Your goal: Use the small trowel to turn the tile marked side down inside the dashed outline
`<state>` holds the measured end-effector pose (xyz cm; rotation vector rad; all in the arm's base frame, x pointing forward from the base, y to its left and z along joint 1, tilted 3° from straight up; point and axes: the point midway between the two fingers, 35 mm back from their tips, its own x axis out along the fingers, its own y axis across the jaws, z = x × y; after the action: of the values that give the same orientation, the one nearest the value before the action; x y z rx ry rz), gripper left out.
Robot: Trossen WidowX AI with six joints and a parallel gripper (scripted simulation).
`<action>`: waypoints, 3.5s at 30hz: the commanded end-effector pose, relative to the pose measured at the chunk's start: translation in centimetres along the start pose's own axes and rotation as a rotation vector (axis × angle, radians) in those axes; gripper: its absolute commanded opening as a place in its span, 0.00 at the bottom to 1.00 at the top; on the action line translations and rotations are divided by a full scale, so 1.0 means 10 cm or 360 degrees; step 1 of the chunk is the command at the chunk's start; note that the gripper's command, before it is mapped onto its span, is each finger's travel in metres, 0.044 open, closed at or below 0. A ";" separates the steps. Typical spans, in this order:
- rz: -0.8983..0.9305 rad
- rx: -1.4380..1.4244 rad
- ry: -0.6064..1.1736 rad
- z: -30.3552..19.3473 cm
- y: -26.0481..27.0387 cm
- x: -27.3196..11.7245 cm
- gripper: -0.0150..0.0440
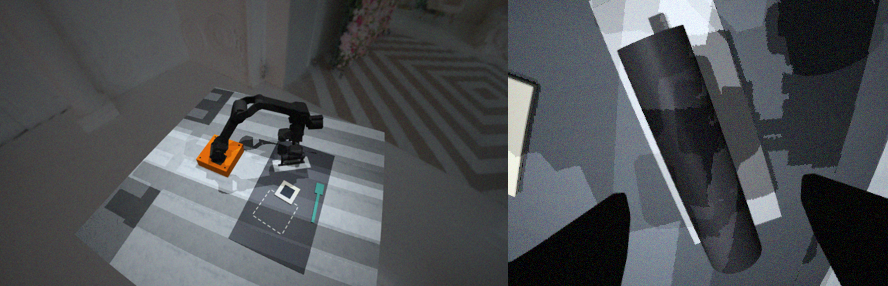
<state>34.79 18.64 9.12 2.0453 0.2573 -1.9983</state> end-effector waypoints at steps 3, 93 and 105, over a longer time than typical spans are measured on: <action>0.0083 0.0307 -0.0002 0.02 -0.03 0.05 0.76; -0.0271 0.4211 0.1872 0.28 -0.35 0.41 0.76; -0.0271 0.4212 0.1865 0.23 -0.22 0.54 0.76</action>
<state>31.83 20.24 3.93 -1.0593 1.1541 -0.2463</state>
